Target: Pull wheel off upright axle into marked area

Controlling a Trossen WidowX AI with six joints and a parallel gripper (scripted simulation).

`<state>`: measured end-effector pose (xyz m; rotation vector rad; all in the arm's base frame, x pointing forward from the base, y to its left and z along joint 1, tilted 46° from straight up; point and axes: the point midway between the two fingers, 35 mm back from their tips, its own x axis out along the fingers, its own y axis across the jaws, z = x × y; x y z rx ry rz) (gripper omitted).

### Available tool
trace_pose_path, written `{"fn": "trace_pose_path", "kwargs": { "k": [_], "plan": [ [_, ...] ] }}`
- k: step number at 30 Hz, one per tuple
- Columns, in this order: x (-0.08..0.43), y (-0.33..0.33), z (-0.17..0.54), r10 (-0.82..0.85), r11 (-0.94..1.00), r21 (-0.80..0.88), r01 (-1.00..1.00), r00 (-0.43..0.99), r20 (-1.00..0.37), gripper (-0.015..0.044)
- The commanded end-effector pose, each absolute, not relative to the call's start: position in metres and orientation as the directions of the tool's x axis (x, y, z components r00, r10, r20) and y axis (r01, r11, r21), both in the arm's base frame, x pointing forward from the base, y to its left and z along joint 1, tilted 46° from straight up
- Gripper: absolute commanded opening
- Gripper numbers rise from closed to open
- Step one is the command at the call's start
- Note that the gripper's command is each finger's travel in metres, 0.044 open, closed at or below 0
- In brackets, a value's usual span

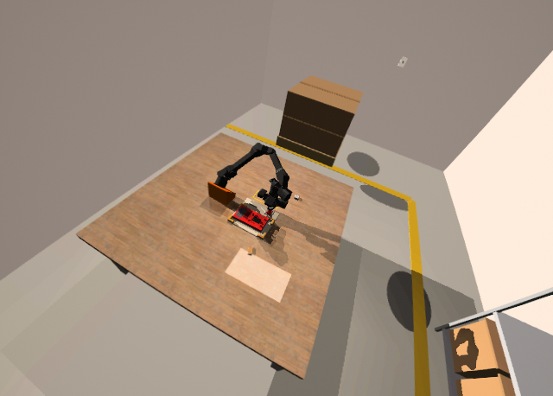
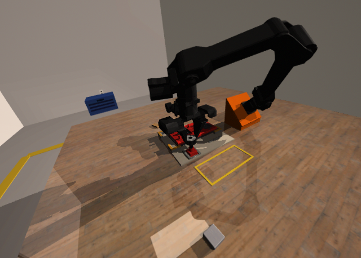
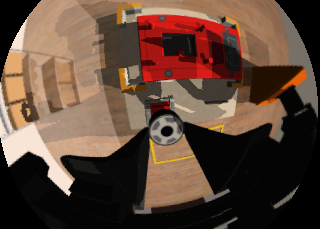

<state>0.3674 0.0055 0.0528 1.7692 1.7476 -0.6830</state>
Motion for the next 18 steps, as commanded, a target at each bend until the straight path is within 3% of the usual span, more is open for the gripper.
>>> {"fn": "trace_pose_path", "kwargs": {
  "k": [1, 18],
  "plan": [
    [0.3681, 0.0031, 0.0548, 0.715, 0.003, 0.041, 0.999, 0.027, -0.699, 0.0000],
    [0.3678, -0.0010, 0.0587, 0.715, 0.001, 0.041, 0.999, 0.028, -0.699, 0.0000]
  ]
}}
